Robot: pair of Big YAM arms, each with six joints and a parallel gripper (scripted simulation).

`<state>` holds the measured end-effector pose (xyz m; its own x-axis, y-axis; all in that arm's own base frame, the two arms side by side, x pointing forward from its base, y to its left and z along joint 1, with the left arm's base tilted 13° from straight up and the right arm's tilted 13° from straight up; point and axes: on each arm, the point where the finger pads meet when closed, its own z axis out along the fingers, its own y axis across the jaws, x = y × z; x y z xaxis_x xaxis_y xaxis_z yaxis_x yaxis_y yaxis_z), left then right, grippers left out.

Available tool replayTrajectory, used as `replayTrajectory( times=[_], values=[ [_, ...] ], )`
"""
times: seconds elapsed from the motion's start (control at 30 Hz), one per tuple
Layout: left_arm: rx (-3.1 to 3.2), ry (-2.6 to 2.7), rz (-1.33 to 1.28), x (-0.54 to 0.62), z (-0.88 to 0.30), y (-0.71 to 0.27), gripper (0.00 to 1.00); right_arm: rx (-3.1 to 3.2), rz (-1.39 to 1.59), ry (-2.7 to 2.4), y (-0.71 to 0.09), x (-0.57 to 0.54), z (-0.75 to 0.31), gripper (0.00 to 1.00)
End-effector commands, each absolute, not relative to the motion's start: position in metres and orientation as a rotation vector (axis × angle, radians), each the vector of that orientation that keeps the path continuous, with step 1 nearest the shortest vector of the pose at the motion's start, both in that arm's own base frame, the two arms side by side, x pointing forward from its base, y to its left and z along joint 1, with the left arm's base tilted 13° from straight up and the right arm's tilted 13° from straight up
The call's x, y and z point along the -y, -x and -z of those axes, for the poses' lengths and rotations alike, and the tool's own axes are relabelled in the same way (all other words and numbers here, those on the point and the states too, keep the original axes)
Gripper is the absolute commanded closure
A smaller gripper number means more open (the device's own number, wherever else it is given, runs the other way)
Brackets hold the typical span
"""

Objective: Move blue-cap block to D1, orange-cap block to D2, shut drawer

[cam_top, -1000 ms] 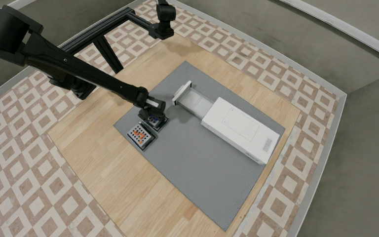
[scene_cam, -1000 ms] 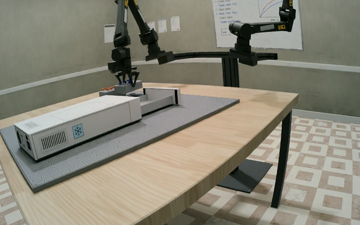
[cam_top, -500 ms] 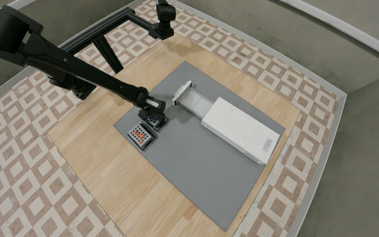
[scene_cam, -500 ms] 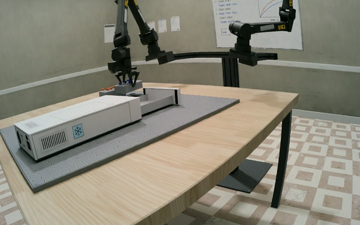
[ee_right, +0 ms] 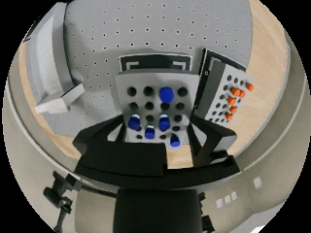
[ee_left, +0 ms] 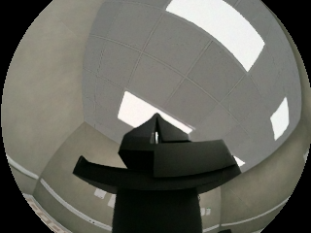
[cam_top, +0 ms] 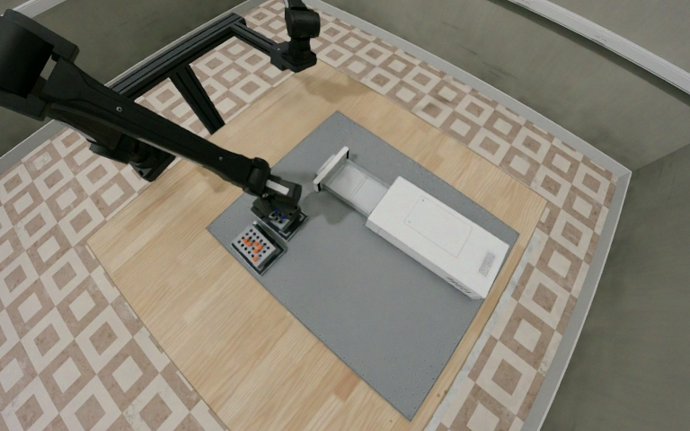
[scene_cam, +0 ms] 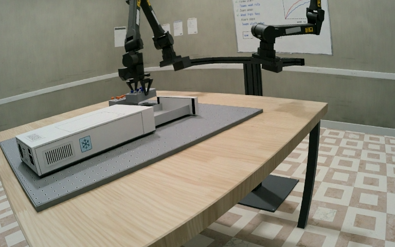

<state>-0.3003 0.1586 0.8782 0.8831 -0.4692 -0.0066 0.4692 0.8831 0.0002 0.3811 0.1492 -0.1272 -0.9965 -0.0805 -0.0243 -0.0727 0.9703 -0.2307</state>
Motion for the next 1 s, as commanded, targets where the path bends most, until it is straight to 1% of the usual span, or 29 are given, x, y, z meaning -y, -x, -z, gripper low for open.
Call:
replayTrajectory(
  times=[0.0, 0.97],
  values=[
    [-0.041, -0.012, 0.490, -0.1485, -0.8859, 0.2790, 1.00, -2.979, 0.266, 0.109, -0.4239, -0.1845, 0.0883, 1.00],
    [-0.041, -0.012, 0.490, -0.1485, -0.8859, 0.2790, 1.00, -2.962, 0.251, 0.107, -0.4271, -0.1849, 0.0947, 1.00]
  ],
)
